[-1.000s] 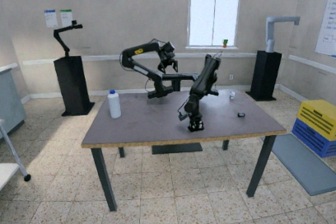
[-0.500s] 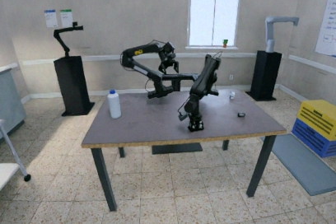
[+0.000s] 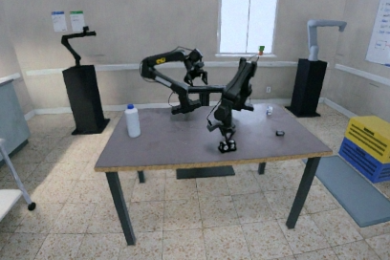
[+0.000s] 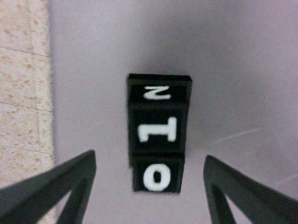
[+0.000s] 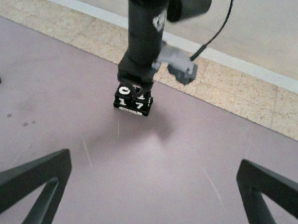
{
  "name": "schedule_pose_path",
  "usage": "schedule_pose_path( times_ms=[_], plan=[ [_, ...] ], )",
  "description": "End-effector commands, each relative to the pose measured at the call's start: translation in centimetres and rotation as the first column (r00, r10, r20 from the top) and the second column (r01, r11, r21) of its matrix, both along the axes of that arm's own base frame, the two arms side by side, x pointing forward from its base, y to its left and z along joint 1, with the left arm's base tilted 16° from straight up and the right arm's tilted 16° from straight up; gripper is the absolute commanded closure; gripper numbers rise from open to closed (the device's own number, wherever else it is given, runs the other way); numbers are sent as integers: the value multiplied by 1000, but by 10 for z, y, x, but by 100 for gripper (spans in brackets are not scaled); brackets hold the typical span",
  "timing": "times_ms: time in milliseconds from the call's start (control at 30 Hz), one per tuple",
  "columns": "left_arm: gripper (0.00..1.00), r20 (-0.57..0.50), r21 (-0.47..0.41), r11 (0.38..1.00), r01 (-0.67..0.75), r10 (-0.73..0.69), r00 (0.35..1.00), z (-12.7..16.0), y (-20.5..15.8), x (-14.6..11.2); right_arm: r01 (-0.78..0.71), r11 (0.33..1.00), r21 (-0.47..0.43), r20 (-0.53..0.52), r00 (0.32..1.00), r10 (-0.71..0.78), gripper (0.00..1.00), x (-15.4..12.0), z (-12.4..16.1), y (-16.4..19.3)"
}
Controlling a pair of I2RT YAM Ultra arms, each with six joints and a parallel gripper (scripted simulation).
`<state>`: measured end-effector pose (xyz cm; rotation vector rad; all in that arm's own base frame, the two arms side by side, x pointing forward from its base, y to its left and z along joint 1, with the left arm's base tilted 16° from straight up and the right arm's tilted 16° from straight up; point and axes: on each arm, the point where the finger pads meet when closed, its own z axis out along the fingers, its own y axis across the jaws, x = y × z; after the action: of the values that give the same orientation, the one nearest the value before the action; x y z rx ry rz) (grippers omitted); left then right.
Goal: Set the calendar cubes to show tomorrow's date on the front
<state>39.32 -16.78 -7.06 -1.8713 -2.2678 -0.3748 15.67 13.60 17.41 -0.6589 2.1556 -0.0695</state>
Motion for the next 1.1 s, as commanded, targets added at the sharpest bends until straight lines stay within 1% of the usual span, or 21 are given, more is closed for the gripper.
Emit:
schedule_pose_path(
  times_ms=[0,67,267,400,433,500,567,700,800,1000,1067],
  plan=[
    [35,40,-44,999,7,-6,999,49,-26,7,-7,1000,6,3,1000,7,0,1,0,2],
    [35,42,-58,998,15,-13,999,58,-30,7,-27,1000,-5,-13,1000,27,0,-1,-3,4],
    [35,75,-167,985,45,-33,997,57,-27,14,-108,991,-73,-100,990,101,0,-3,-18,8],
    [35,89,-266,961,72,-50,995,61,-20,11,-200,971,-127,-208,963,172,0,-2,-36,8],
    [35,91,-289,954,76,-52,995,62,-16,10,-230,964,-134,-238,952,194,0,-1,-40,8],
    [35,91,-289,954,76,-52,995,62,-16,10,-230,964,-134,-238,952,194,0,-1,-40,8],
    [35,90,-324,943,80,-53,995,63,-10,6,-281,950,-134,-288,929,234,0,1,-46,8],
    [35,90,-382,921,82,-51,995,65,4,-1,-376,921,-107,-379,871,312,0,8,-61,5],
    [35,90,-411,908,79,-46,995,66,12,-5,-415,907,-68,-408,842,354,0,16,-65,1],
    [35,86,-439,896,67,-32,996,67,25,-10,-454,891,21,-417,806,420,0,35,-73,-13],
    [35,86,-439,896,67,-32,996,67,25,-10,-454,891,21,-417,806,420,0,35,-73,-13]
  ],
)
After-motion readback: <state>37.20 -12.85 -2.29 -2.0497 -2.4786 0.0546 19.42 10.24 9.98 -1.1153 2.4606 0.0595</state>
